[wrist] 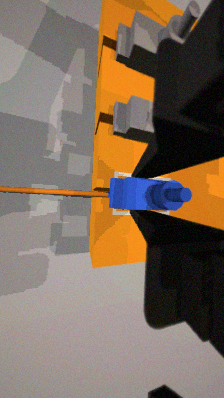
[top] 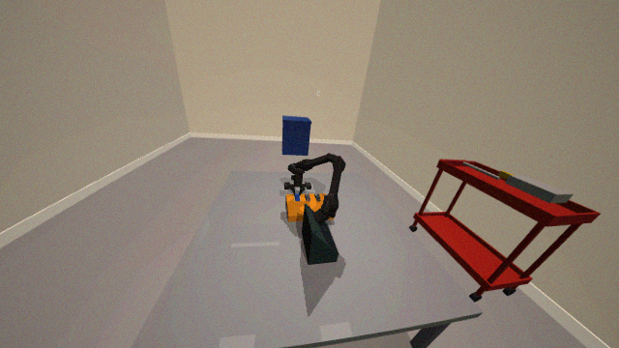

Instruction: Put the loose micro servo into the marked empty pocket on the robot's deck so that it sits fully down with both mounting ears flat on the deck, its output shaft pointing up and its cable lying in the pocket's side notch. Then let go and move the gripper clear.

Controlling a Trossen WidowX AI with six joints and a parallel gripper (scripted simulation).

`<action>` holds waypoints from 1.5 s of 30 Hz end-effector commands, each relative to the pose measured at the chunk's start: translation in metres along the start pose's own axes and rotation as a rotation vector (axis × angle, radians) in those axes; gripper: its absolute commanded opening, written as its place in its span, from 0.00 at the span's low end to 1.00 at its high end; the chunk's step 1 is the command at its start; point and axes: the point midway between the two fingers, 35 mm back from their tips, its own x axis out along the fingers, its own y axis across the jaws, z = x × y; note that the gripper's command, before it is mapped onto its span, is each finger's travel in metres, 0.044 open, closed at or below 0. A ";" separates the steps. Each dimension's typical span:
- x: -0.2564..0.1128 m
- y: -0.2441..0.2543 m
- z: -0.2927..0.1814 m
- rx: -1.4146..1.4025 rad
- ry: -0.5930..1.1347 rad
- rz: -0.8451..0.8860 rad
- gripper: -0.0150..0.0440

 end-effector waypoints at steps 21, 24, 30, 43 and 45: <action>-0.033 0.003 -0.006 -0.007 0.000 -0.003 0.57; -0.034 0.005 -0.011 -0.016 -0.006 -0.005 0.66; -0.074 0.008 -0.066 -0.020 0.002 0.014 0.93; -0.099 0.002 -0.112 -0.012 0.004 0.000 1.00; -0.110 0.002 -0.111 -0.013 0.002 0.001 1.00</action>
